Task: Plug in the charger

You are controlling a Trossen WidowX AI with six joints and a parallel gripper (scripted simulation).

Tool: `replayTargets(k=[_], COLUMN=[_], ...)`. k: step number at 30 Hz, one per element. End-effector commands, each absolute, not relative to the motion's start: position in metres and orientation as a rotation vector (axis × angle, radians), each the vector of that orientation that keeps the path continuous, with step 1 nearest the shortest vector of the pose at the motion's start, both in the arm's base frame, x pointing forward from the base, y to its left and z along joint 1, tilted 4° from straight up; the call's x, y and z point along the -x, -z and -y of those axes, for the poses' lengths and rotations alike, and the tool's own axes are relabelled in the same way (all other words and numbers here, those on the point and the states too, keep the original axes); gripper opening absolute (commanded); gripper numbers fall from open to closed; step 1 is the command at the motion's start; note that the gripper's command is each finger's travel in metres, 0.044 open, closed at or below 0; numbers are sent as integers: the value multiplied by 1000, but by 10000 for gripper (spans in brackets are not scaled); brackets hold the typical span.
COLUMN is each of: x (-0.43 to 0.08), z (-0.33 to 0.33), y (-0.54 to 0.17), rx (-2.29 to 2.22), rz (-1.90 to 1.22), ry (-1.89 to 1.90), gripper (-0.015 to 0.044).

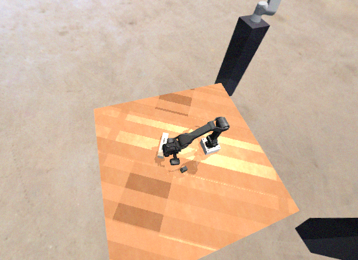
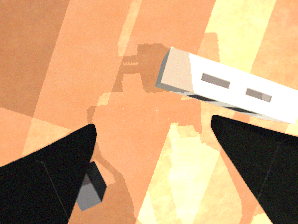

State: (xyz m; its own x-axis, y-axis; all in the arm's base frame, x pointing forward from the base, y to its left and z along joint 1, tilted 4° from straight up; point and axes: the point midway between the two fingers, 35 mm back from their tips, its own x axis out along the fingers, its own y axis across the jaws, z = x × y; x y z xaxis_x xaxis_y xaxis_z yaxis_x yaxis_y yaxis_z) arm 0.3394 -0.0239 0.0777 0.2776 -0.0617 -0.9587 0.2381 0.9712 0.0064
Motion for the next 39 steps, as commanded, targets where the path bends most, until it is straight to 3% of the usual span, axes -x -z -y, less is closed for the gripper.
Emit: replayTargets(k=[1,23,39], x=[-330,-272,-271], z=[0,-88,-90], y=[-67,-34,-18], rx=[-127,32,37], rz=[-1349,-1654,-1663], ry=[128,-128,-134], gripper=[440,440,440])
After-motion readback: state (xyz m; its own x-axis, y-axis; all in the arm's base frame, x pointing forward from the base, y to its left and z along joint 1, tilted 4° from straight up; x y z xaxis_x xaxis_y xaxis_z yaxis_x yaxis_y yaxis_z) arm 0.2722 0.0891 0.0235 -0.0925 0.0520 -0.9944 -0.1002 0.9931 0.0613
